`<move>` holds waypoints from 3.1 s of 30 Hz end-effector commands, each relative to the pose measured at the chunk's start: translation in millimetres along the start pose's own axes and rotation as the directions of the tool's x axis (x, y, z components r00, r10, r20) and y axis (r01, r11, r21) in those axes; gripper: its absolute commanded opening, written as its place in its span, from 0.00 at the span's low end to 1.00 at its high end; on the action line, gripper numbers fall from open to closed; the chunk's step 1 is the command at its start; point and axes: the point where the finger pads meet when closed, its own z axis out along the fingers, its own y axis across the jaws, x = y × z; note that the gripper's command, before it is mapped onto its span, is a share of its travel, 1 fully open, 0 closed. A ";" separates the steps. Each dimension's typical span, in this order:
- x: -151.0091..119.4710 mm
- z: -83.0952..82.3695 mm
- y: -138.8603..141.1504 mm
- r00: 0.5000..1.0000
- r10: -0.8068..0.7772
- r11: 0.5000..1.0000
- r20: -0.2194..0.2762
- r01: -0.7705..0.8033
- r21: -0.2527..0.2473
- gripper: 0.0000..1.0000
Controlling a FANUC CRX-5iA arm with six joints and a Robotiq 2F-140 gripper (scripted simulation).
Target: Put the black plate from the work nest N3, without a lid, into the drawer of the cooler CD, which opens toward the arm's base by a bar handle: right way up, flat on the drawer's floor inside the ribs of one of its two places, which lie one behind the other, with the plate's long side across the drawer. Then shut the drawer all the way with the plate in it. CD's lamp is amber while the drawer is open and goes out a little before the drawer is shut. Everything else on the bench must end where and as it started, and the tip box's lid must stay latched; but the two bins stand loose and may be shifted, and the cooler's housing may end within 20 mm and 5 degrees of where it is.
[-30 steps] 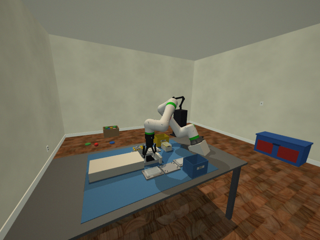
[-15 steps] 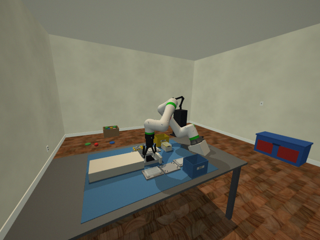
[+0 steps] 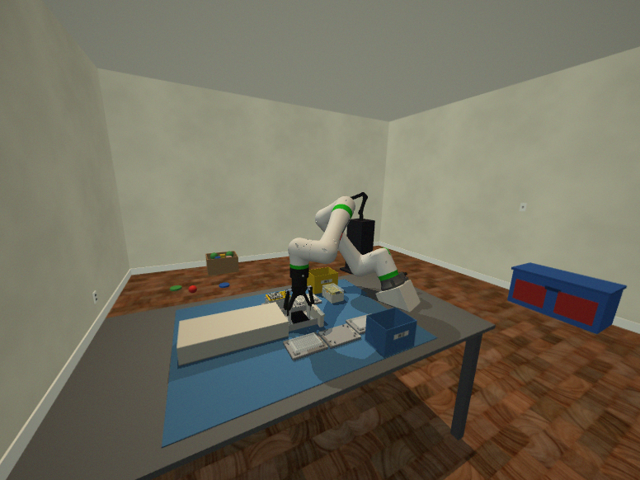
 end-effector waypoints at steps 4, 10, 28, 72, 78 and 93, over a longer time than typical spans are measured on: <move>0.1 -0.2 0.2 1.000 0.000 1.000 0.000 0.000 0.000 0.66; 0.1 -0.2 0.2 1.000 0.000 1.000 0.000 0.000 0.000 0.66; 0.1 -0.2 0.2 1.000 0.000 1.000 0.000 0.000 0.000 0.66; 0.1 -13.6 0.2 1.000 0.000 1.000 0.000 0.000 0.000 0.66; 0.1 -21.6 0.2 1.000 0.000 1.000 0.000 0.000 0.000 0.66; 0.1 -38.9 0.1 1.000 0.000 1.000 0.000 0.000 0.000 0.66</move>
